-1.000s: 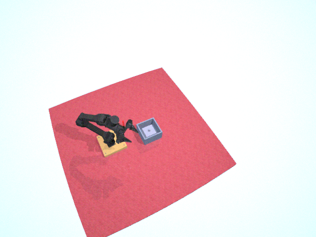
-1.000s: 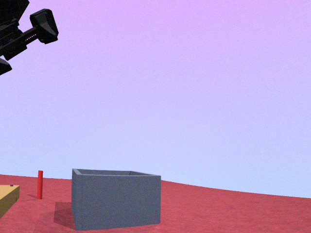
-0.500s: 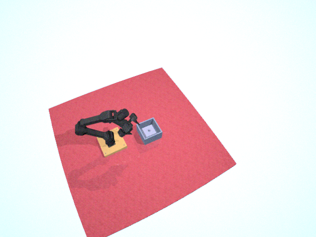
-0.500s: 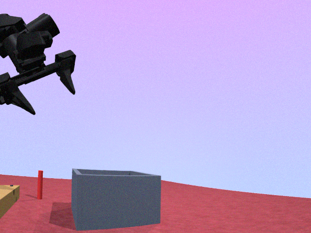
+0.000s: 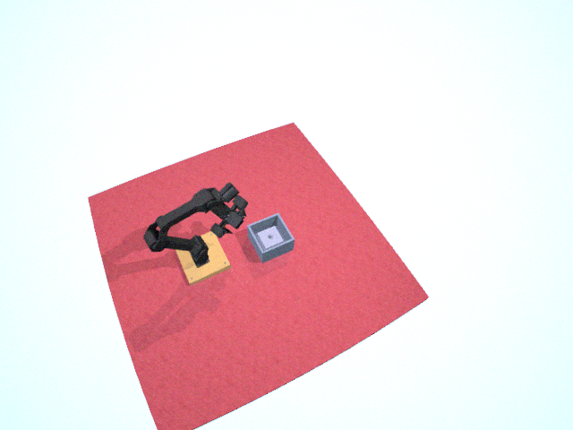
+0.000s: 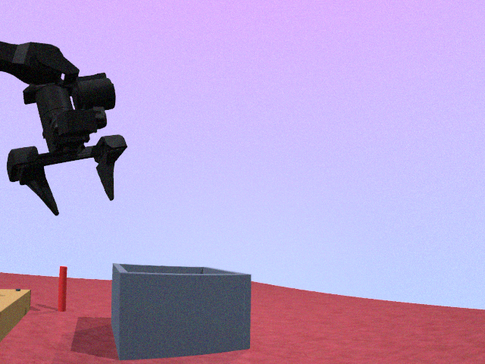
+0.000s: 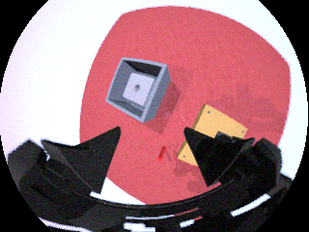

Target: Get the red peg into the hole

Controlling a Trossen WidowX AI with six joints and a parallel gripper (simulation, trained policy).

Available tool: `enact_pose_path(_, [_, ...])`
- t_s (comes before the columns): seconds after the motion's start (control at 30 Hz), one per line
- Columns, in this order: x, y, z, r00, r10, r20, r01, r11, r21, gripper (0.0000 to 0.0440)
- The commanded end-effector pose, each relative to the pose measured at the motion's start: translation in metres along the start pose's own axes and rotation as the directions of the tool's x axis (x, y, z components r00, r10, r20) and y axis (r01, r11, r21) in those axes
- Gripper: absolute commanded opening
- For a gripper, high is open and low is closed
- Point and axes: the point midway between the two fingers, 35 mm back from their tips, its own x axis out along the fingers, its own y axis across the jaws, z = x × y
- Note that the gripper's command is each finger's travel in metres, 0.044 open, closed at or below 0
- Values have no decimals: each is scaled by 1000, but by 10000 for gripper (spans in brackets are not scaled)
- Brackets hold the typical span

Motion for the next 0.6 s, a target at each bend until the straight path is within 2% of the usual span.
enact_pose_path(0.0, [8, -1, -22, 997, -67, -38, 65, 997, -44, 440])
enact_pose_path(0.3, [29, -10, -70, 977, -191, -97, 177, 974, -140, 440])
enact_pose_path(0.57, [53, -17, -103, 964, -235, -122, 205, 954, -217, 440])
